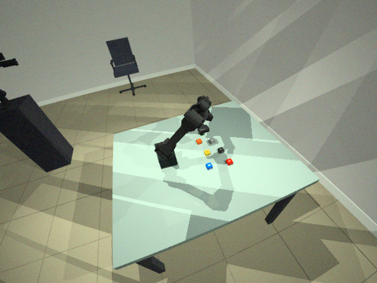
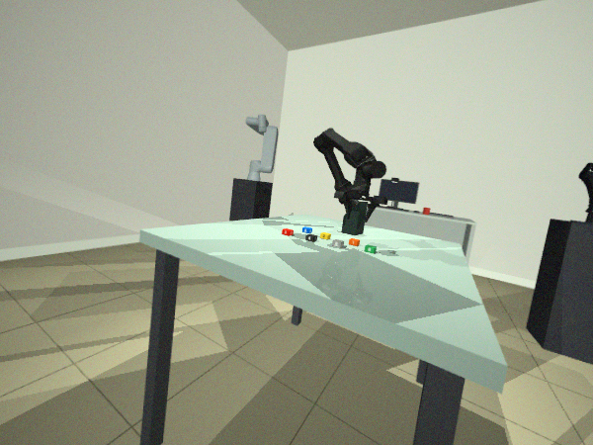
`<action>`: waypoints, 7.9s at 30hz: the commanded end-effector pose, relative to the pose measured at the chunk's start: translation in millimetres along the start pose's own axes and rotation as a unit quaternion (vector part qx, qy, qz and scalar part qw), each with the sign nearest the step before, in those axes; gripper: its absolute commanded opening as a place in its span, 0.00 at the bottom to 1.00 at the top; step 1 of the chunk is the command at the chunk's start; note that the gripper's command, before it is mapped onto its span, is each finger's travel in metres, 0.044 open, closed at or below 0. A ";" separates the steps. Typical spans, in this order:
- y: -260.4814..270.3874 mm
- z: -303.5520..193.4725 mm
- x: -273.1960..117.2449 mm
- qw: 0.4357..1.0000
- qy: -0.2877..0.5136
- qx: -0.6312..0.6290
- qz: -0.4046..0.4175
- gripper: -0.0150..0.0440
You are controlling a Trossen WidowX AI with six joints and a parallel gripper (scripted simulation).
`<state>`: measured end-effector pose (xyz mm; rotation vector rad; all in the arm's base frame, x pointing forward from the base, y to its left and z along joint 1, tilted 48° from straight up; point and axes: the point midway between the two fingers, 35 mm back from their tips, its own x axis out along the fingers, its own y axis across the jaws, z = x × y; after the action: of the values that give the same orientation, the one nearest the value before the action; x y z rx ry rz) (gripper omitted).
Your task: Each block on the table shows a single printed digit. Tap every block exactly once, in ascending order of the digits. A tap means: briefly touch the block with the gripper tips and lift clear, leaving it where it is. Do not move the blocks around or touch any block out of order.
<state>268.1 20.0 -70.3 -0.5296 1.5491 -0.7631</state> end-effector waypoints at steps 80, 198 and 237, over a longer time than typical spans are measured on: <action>-124.2 -3.0 -33.4 1.000 0.011 -0.012 -0.008 0.29; -249.7 91.8 69.1 1.000 0.009 -0.010 -0.012 0.29; -166.7 102.3 -33.7 1.000 0.007 -0.011 -0.007 0.29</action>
<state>346.9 -125.8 116.2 -0.5406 1.5564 -0.7870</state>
